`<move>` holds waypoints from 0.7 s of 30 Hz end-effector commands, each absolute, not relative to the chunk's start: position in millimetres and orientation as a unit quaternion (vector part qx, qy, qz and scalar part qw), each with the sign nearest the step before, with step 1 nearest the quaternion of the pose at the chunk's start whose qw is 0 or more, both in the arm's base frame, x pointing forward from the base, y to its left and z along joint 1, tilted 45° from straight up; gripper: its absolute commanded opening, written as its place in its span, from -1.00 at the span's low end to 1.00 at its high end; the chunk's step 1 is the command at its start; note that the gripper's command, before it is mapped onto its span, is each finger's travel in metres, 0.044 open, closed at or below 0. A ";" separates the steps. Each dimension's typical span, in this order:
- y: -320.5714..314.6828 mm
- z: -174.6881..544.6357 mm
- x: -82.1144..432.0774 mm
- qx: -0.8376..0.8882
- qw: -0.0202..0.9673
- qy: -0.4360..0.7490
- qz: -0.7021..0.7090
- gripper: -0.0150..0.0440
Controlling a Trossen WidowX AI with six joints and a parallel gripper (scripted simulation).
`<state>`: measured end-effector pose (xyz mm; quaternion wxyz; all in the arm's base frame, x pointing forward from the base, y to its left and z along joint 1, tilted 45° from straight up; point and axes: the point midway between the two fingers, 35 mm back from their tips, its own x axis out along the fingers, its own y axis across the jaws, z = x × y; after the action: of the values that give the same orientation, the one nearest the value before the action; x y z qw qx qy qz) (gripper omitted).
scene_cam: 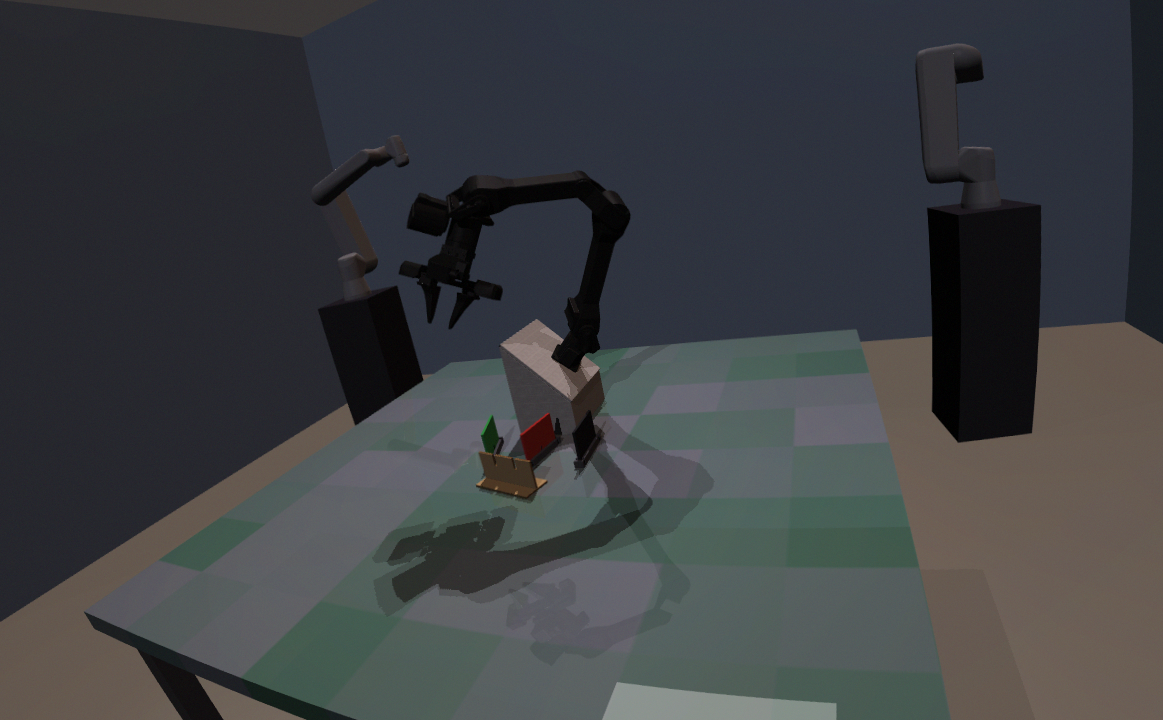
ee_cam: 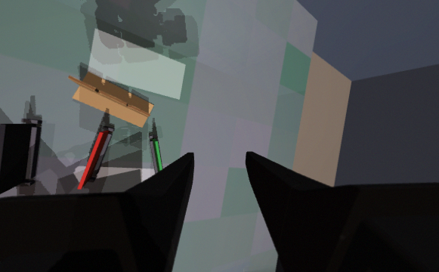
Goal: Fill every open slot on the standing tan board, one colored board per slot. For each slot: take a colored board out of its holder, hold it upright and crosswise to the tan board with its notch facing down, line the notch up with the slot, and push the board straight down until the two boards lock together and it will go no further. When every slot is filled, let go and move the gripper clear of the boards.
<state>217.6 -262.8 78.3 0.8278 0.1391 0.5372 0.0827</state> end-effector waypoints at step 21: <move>-124.7 -64.0 219.4 0.221 0.725 0.582 0.294 0.14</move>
<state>217.7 -125.1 -60.8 0.7195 0.2195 0.5867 0.2998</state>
